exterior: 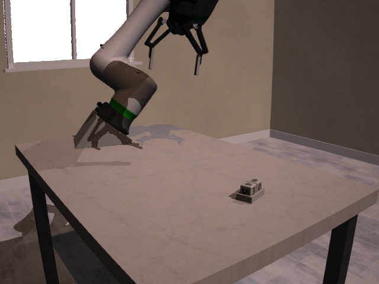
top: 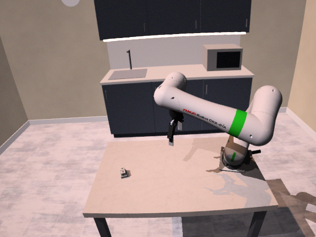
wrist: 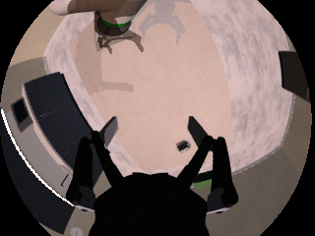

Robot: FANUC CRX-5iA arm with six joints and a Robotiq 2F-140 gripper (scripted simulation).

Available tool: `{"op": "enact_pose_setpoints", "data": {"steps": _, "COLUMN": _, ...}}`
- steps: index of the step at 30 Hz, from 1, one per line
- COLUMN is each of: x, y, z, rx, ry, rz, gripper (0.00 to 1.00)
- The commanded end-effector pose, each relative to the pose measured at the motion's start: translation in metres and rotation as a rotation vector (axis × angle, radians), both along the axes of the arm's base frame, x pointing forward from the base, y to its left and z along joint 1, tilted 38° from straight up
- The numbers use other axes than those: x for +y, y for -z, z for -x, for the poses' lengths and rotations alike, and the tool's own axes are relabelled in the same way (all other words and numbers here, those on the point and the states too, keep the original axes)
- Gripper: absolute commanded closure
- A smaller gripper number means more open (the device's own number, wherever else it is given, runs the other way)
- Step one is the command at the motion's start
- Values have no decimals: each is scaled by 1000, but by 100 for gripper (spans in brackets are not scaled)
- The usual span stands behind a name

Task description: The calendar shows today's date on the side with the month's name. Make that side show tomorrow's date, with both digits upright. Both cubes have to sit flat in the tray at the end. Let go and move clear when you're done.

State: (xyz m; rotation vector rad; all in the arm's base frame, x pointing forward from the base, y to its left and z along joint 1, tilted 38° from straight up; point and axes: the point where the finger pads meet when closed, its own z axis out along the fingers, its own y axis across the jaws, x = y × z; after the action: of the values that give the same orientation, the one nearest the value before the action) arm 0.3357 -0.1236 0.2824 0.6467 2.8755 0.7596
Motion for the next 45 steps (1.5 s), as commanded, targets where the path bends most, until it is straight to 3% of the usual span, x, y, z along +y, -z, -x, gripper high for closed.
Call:
{"op": "enact_pose_setpoints", "data": {"steps": 1, "x": -3, "y": -5, "z": -21, "rx": -19, "ry": -34, "rz": 0, "gripper": 0}}
{"op": "enact_pose_setpoints", "data": {"steps": 4, "x": -9, "y": -12, "z": -75, "rx": -67, "ry": -122, "rz": -2, "gripper": 0}}
{"op": "enact_pose_setpoints", "data": {"steps": 6, "x": -9, "y": -12, "z": -75, "rx": -67, "ry": -122, "rz": -2, "gripper": 0}}
{"op": "enact_pose_setpoints", "data": {"steps": 7, "x": -10, "y": -14, "z": -100, "rx": -89, "ry": -162, "rz": -3, "gripper": 0}}
{"op": "enact_pose_setpoints", "data": {"steps": 9, "x": -10, "y": -14, "z": -100, "rx": -89, "ry": -162, "rz": -3, "gripper": 0}}
{"op": "enact_pose_setpoints", "data": {"steps": 10, "x": -10, "y": -14, "z": -127, "rx": -113, "ry": -206, "rz": -4, "gripper": 0}}
{"op": "enact_pose_setpoints", "data": {"steps": 13, "x": -10, "y": -14, "z": -127, "rx": -113, "ry": -206, "rz": -4, "gripper": 0}}
{"op": "enact_pose_setpoints", "data": {"steps": 14, "x": -10, "y": -13, "z": -156, "rx": -140, "ry": -253, "rz": -5, "gripper": 0}}
{"op": "enact_pose_setpoints", "data": {"steps": 15, "x": -10, "y": -13, "z": -156, "rx": -140, "ry": -253, "rz": -5, "gripper": 0}}
{"op": "enact_pose_setpoints", "data": {"steps": 16, "x": -8, "y": -10, "z": -186, "rx": -167, "ry": -301, "rz": -7, "gripper": 0}}
{"op": "enact_pose_setpoints", "data": {"steps": 19, "x": -8, "y": -10, "z": -187, "rx": -167, "ry": -301, "rz": -7, "gripper": 0}}
{"op": "enact_pose_setpoints", "data": {"steps": 20, "x": -5, "y": -5, "z": -217, "rx": -195, "ry": -350, "rz": -9, "gripper": 0}}
{"op": "enact_pose_setpoints", "data": {"steps": 22, "x": -5, "y": -5, "z": -217, "rx": -195, "ry": -350, "rz": -9, "gripper": 0}}
{"op": "enact_pose_setpoints", "data": {"steps": 23, "x": -1, "y": 2, "z": -246, "rx": -224, "ry": -398, "rz": -11, "gripper": 0}}
{"op": "enact_pose_setpoints", "data": {"steps": 25, "x": -1, "y": 2, "z": -246, "rx": -224, "ry": -398, "rz": -11, "gripper": 0}}
{"op": "enact_pose_setpoints", "data": {"steps": 26, "x": 4, "y": 10, "z": -273, "rx": -251, "ry": -444, "rz": -13, "gripper": 0}}
{"op": "enact_pose_setpoints", "data": {"steps": 30, "x": 4, "y": 10, "z": -273, "rx": -251, "ry": -444, "rz": -13, "gripper": 0}}
{"op": "enact_pose_setpoints", "data": {"steps": 32, "x": 16, "y": 27, "z": -321, "rx": -300, "ry": -526, "rz": -18, "gripper": 0}}
{"op": "enact_pose_setpoints", "data": {"steps": 34, "x": 16, "y": 27, "z": -321, "rx": -300, "ry": -526, "rz": -18, "gripper": 0}}
{"op": "enact_pose_setpoints", "data": {"steps": 35, "x": 22, "y": 36, "z": -339, "rx": -321, "ry": -559, "rz": -20, "gripper": 0}}
{"op": "enact_pose_setpoints", "data": {"steps": 37, "x": 22, "y": 36, "z": -339, "rx": -321, "ry": -559, "rz": -20, "gripper": 0}}
{"op": "enact_pose_setpoints", "data": {"steps": 41, "x": 37, "y": 55, "z": -375, "rx": -363, "ry": -627, "rz": -24, "gripper": 0}}
{"op": "enact_pose_setpoints", "data": {"steps": 45, "x": 41, "y": 61, "z": -385, "rx": -376, "ry": -646, "rz": -25, "gripper": 0}}
